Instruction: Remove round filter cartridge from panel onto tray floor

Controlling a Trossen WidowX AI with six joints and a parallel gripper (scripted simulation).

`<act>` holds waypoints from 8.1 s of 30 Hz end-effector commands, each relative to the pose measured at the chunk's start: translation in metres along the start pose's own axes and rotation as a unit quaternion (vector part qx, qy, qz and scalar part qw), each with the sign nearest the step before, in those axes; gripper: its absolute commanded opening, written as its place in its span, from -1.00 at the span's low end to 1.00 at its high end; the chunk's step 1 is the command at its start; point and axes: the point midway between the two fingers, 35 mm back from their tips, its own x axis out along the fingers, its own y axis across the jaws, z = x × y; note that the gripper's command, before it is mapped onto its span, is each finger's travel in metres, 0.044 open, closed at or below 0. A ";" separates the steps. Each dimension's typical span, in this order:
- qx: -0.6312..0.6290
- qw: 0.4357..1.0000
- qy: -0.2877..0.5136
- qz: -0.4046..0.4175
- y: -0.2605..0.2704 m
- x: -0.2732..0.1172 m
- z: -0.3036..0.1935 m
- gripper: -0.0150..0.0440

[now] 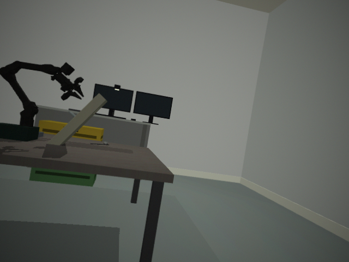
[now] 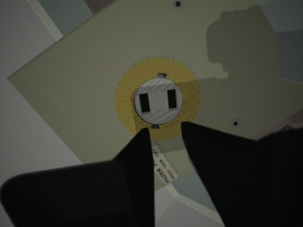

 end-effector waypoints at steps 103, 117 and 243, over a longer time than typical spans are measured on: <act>0.002 1.000 0.001 -0.003 -0.004 0.058 0.001 -0.15; 0.002 1.000 0.001 -0.003 -0.005 0.058 0.002 -0.15; -0.183 0.983 0.002 -0.002 -0.004 0.076 0.001 -0.49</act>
